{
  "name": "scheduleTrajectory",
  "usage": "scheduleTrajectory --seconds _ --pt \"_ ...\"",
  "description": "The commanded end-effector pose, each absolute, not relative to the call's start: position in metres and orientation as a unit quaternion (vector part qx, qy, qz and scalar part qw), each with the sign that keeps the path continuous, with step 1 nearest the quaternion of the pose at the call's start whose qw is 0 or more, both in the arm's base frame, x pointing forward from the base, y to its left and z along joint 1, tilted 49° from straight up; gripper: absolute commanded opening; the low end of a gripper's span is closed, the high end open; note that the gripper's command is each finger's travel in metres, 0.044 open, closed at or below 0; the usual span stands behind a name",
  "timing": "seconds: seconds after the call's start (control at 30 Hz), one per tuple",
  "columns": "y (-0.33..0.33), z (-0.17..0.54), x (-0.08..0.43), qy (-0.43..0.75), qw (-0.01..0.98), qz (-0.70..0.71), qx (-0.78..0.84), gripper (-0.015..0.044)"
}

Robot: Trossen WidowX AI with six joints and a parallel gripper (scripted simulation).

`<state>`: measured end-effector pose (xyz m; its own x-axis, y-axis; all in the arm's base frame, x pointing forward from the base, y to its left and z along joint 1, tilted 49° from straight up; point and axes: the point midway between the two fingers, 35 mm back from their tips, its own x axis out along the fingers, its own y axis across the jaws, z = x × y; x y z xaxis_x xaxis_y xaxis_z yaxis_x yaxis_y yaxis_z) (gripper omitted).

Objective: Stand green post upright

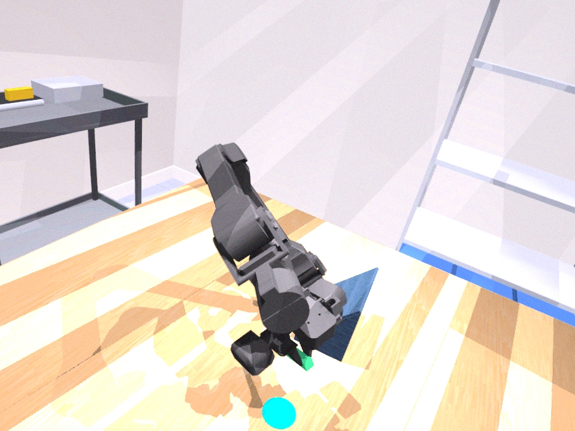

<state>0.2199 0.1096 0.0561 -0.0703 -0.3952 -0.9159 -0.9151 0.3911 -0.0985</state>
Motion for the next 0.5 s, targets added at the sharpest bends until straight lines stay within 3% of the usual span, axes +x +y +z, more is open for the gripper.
scheduleTrajectory --seconds 0.0,0.47 --pt "0.1093 0.0556 0.2189 0.675 0.491 0.284 -0.471 0.0023" --pt "0.1077 0.0540 0.2174 0.660 0.515 0.317 -0.445 0.0023"
